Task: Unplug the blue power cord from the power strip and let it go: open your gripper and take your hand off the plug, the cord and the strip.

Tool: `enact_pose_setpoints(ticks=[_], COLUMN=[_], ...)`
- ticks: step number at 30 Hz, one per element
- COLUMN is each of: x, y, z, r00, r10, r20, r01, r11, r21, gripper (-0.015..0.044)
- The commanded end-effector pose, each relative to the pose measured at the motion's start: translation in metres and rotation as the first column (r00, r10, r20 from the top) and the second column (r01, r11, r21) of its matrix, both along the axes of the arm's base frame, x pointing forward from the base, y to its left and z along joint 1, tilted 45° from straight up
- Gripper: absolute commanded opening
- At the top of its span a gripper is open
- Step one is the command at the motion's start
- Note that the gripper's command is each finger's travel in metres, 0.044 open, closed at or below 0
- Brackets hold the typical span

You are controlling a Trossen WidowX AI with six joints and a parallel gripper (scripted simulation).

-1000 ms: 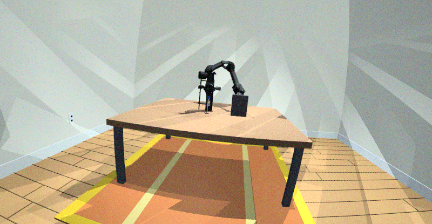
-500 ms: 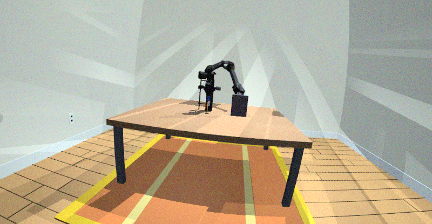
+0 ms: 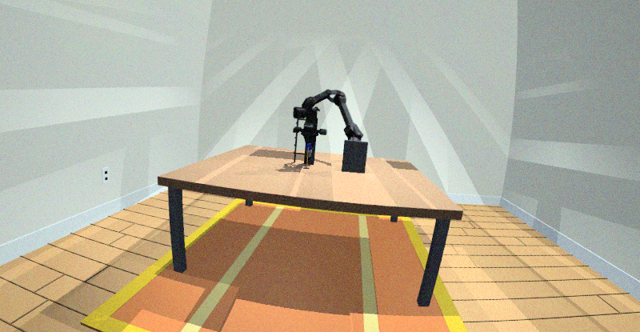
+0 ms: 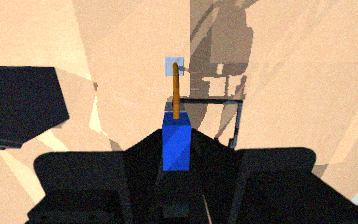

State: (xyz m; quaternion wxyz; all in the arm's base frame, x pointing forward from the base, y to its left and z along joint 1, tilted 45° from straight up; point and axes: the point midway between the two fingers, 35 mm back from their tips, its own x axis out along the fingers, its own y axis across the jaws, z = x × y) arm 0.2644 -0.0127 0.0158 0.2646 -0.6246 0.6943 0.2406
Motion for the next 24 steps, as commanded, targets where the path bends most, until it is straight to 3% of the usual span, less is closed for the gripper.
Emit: enact_pose_setpoints(ticks=[1,20,21,24], x=[0.004,0.004,0.002,0.002], y=[0.026,0.051,0.032,0.032], z=[-0.015,-0.033,-0.025,-0.025], r00=[1.0,1.0,1.0,1.0], r10=[0.01,0.012,-0.011,-0.011], r20=[0.011,0.01,0.005,0.005], r01=[-0.011,-0.013,0.01,0.01], r11=[0.998,0.998,0.999,0.999], r21=[0.067,0.067,0.039,0.039], gripper=[0.0,0.0,0.0026,0.0105])
